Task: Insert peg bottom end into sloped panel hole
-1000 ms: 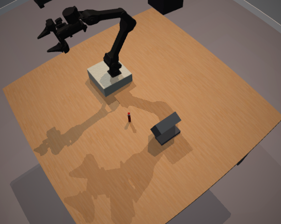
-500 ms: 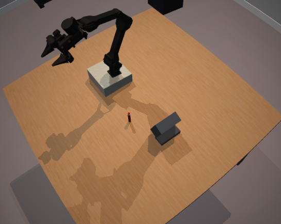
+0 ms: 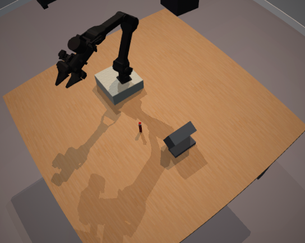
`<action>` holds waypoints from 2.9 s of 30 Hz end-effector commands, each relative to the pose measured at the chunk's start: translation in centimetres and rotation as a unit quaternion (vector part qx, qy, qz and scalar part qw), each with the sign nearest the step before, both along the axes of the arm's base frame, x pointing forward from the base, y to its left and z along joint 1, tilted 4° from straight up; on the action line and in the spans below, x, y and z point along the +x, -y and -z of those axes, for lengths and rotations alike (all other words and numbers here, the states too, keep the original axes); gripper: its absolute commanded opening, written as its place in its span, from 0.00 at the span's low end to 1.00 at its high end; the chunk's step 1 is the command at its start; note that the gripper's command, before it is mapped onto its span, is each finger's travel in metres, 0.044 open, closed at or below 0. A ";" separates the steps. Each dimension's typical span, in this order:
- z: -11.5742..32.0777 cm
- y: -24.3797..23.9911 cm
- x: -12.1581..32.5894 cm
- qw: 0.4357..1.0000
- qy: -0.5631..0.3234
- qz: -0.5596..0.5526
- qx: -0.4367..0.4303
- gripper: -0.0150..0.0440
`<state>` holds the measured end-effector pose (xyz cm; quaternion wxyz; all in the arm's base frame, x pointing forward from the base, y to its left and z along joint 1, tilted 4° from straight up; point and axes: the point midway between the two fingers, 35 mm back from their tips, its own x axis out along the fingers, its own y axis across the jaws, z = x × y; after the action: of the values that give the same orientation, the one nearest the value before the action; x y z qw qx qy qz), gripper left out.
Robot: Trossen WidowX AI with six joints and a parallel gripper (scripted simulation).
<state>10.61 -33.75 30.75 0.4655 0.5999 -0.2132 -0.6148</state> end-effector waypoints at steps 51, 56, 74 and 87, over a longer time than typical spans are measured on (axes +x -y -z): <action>19.5 -16.5 18.5 0.678 -0.363 -0.618 0.163 1.00; 20.9 -18.7 19.2 0.615 -0.386 -0.668 0.163 1.00; 24.5 -24.3 19.1 0.442 -0.424 -0.773 0.167 1.00; 26.4 -24.3 19.3 0.442 -0.424 -0.773 0.167 1.00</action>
<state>29.82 -9.49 4.84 0.6704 0.2477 0.6686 -0.2055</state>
